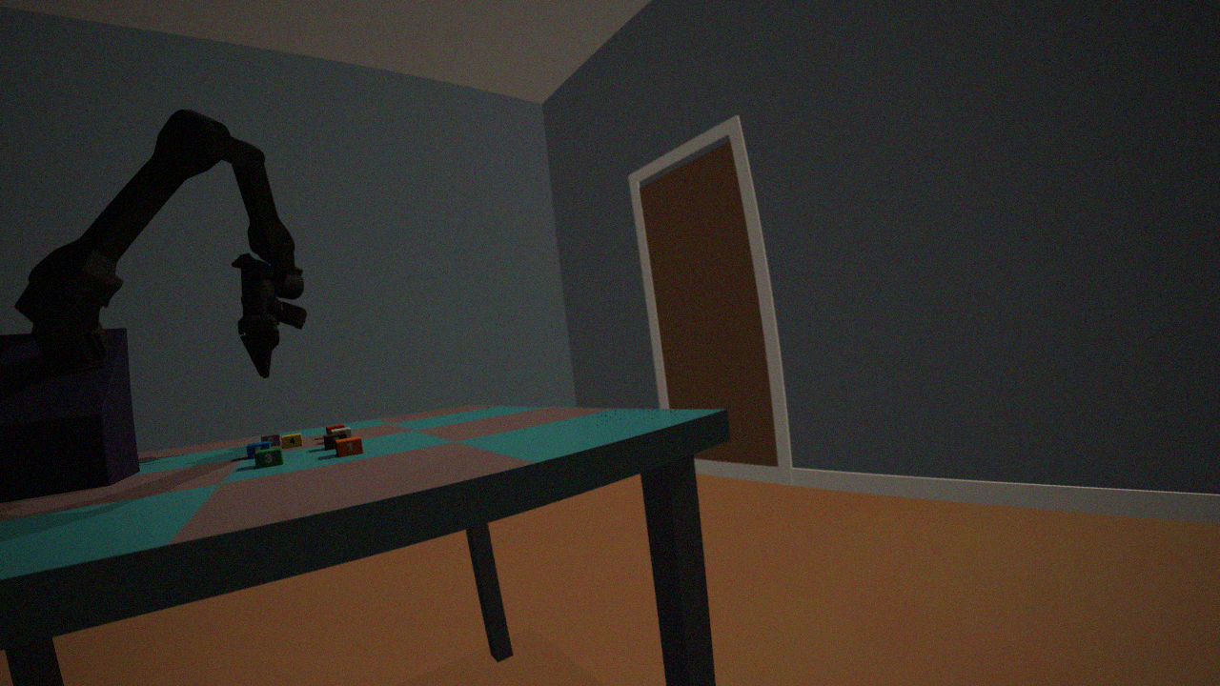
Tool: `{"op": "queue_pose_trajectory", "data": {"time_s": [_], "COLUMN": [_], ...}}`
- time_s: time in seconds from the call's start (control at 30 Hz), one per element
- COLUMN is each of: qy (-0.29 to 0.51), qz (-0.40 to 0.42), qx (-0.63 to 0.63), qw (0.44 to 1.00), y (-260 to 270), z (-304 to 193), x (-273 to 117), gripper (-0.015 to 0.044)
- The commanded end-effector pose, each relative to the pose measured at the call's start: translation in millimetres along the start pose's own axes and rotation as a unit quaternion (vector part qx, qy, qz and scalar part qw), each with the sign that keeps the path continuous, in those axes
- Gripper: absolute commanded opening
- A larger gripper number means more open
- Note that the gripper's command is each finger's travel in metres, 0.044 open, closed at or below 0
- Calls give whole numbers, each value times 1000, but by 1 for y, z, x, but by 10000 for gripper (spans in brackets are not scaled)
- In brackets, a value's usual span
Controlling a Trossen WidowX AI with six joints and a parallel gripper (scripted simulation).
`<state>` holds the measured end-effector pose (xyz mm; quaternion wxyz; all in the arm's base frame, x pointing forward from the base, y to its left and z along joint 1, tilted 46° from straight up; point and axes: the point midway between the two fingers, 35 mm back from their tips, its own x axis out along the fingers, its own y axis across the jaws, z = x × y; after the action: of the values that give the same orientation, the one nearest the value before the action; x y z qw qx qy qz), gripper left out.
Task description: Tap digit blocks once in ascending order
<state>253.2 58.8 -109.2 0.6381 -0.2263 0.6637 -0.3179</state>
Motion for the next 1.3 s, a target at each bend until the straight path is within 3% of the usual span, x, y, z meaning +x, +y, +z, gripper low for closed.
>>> {"op": "queue_pose_trajectory", "data": {"time_s": [0.0, 0.1, 0.4, 1.27], "qy": [3, 3, 3, 3], "qz": [-1, -4, -4, -5], "qx": [6, 6, 6, 6], "qw": [1000, 1000, 1000, 1000], "y": [1, -1, -1, -2], "z": [-1, -3, -4, -4], "x": [32, 79, 82, 109], "gripper": [321, 242, 20, 20]}}
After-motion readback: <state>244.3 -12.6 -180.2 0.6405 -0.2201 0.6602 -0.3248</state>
